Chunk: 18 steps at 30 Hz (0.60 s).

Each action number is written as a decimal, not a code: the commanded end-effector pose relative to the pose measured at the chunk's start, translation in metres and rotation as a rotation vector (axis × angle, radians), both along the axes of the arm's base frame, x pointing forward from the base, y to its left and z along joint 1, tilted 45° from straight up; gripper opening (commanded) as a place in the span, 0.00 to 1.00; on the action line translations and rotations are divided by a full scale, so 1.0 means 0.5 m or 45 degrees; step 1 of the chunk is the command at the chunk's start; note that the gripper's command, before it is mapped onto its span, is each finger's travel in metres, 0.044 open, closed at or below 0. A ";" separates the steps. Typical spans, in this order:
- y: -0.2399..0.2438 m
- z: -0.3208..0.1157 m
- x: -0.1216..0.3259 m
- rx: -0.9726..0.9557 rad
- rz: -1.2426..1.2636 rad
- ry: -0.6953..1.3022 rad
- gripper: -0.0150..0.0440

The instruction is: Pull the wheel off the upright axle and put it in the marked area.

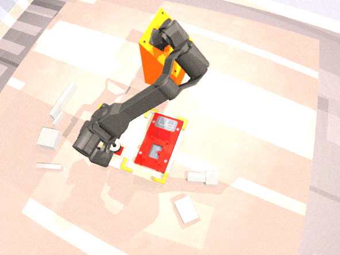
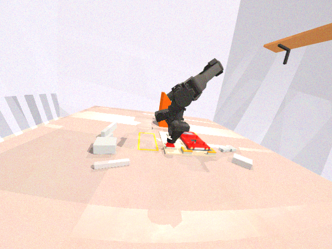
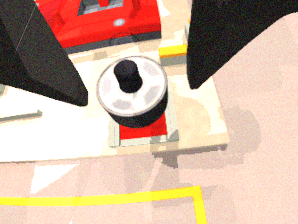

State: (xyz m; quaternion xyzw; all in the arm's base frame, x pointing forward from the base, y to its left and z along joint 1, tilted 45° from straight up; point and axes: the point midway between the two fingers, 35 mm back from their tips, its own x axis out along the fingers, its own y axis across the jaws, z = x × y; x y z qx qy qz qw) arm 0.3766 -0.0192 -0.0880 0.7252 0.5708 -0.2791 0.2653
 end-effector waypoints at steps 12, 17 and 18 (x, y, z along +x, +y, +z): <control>0.000 -0.001 0.000 0.000 -0.001 0.000 0.51; 0.000 0.000 0.000 0.000 -0.001 0.000 0.32; -0.001 0.001 0.000 0.000 -0.001 0.000 0.27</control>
